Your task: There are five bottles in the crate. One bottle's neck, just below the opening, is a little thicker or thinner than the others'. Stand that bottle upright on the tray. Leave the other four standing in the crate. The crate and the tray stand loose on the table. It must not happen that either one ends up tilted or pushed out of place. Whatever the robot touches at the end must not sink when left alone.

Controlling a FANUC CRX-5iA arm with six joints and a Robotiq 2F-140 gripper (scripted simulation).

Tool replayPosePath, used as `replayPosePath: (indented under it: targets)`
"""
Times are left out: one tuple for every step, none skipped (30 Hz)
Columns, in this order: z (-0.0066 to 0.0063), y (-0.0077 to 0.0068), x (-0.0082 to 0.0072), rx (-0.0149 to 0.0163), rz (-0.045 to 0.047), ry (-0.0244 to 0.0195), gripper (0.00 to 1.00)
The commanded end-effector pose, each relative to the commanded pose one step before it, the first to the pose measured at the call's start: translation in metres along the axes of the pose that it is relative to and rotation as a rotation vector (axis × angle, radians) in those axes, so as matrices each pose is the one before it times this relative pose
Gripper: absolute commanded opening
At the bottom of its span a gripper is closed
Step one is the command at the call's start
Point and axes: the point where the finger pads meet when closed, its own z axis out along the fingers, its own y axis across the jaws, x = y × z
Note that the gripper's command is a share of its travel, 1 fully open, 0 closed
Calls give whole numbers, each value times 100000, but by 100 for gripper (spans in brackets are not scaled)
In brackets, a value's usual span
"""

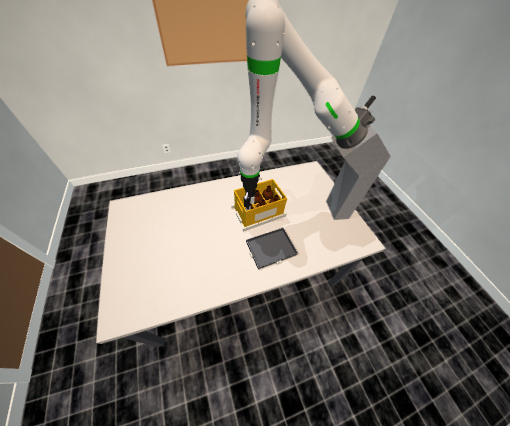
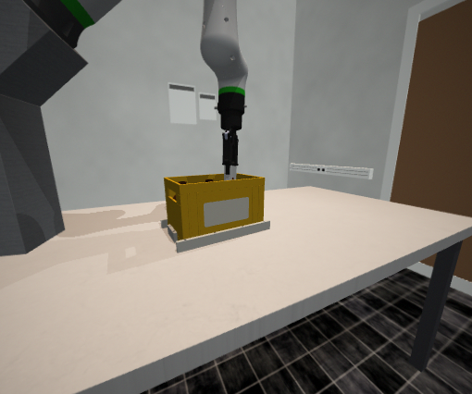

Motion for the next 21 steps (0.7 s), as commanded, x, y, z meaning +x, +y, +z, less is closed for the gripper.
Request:
replayPosePath:
  targets:
    - [-69, 44, 47, 9023, 7, 238, 44]
    - [-56, 0, 0, 0, 0, 0, 44]
    - [-79, 0, 0, 0, 0, 0, 44]
    - [-105, 0, 0, 0, 0, 0, 44]
    - [-132, 0, -1, 1, 1, -1, 44]
    - [-158, 0, 0, 0, -1, 1, 44]
    - [-186, 0, 0, 0, 0, 0, 44]
    - [-213, 0, -1, 1, 1, -1, 44]
    - [0, 0, 0, 0, 0, 0, 44]
    - [0, 0, 0, 0, 0, 0, 44]
    - [-237, 0, 1, -1, -1, 1, 44]
    - [-261, 0, -1, 1, 1, -1, 44]
    - [-282, 0, 0, 0, 0, 1, 44]
    - [-301, 0, 0, 0, 0, 0, 44]
    - [-318, 0, -1, 1, 1, -1, 44]
    - [-330, 0, 1, -1, -1, 1, 44]
    - [-341, 0, 0, 0, 0, 0, 44]
    - [-349, 0, 0, 1, 1, -1, 44]
    - [-354, 0, 0, 0, 0, 0, 44]
    - [-355, 0, 1, -1, -1, 1, 44]
    - [-355, 0, 0, 0, 0, 0, 44]
